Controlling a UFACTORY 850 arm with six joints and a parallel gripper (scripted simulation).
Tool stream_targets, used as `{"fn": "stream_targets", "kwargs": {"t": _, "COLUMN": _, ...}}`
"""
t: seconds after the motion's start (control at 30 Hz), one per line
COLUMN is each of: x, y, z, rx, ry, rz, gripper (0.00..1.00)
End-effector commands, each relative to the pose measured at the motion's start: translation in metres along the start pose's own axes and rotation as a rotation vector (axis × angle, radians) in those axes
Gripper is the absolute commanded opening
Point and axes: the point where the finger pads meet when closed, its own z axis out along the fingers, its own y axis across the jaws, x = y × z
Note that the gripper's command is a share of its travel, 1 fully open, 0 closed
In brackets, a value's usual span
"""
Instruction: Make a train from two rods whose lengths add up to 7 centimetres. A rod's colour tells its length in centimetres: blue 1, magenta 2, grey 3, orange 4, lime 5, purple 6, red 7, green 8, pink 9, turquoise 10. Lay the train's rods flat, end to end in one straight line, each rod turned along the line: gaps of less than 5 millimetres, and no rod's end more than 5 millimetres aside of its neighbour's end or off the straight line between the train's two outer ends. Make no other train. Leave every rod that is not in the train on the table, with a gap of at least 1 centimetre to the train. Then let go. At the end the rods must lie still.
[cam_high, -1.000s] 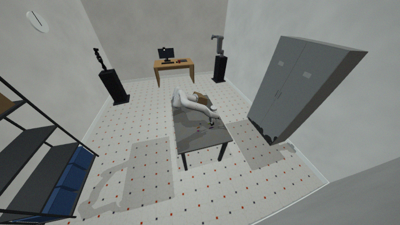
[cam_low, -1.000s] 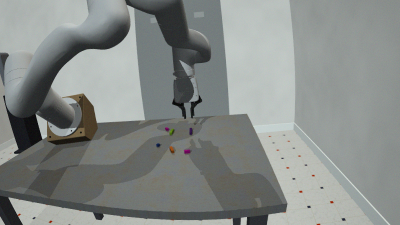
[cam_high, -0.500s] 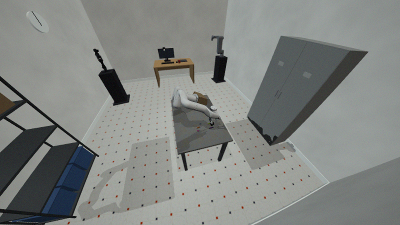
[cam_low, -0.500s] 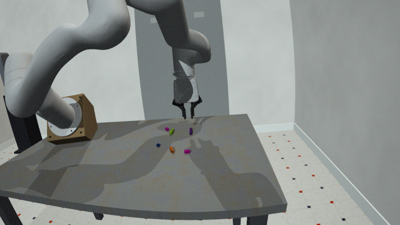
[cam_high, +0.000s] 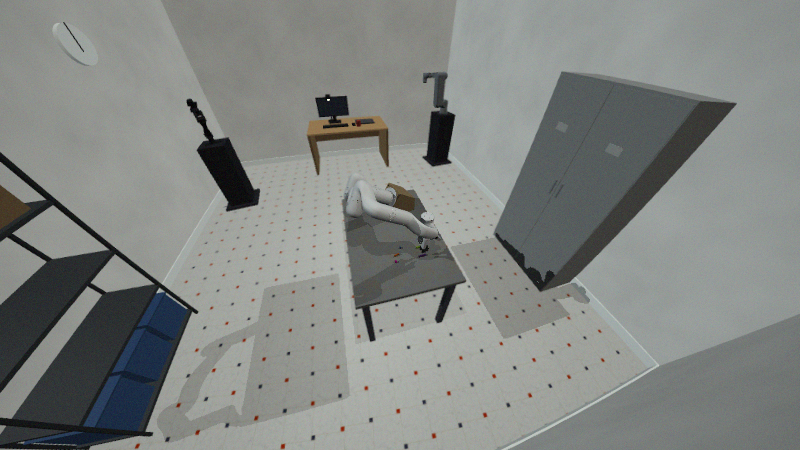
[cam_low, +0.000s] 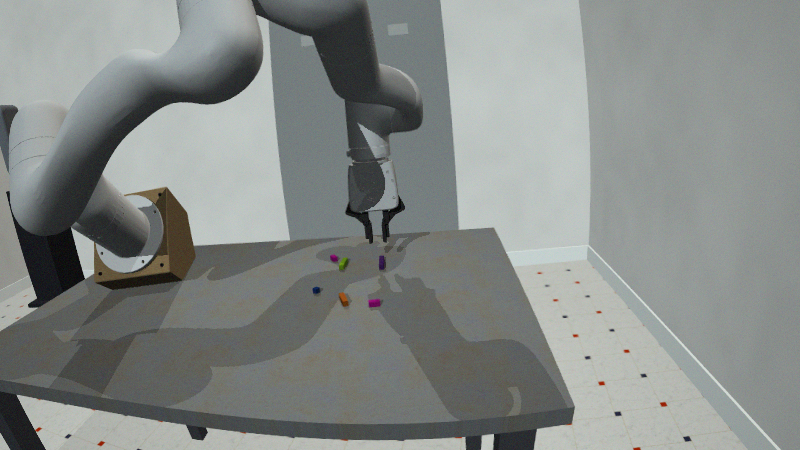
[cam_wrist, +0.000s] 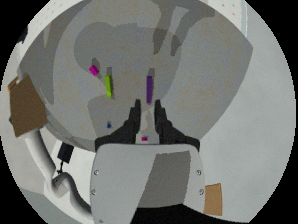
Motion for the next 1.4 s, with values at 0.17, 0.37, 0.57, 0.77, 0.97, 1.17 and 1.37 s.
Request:
{"fn": "stream_targets", "kwargs": {"t": 0.17, "x": 0.001, "y": 0.001, "z": 0.012, "rx": -0.002, "ry": 0.001, "rz": 0.001, "gripper": 0.24}}
{"fn": "stream_targets", "kwargs": {"t": 0.37, "x": 0.001, "y": 0.002, "z": 0.022, "rx": -0.002, "ry": 0.001, "rz": 0.001, "gripper": 0.24}}
{"fn": "stream_targets", "kwargs": {"t": 0.57, "x": 0.001, "y": 0.002, "z": 0.028, "rx": -0.002, "ry": 0.001, "rz": 0.001, "gripper": 0.24}}
{"fn": "stream_targets", "kwargs": {"t": 0.77, "x": 0.001, "y": 0.002, "z": 0.034, "rx": -0.002, "ry": 0.001, "rz": 0.001, "gripper": 0.24}}
{"fn": "stream_targets", "kwargs": {"t": 0.97, "x": 0.001, "y": 0.003, "z": 0.037, "rx": -0.002, "ry": 0.001, "rz": 0.001, "gripper": 0.24}}
{"fn": "stream_targets", "kwargs": {"t": 1.17, "x": 0.001, "y": 0.003, "z": 0.038, "rx": -0.002, "ry": 0.001, "rz": 0.001, "gripper": 0.24}}
{"fn": "stream_targets", "kwargs": {"t": 1.37, "x": 0.001, "y": 0.003, "z": 0.038, "rx": -0.002, "ry": 0.001, "rz": 0.001, "gripper": 0.24}}
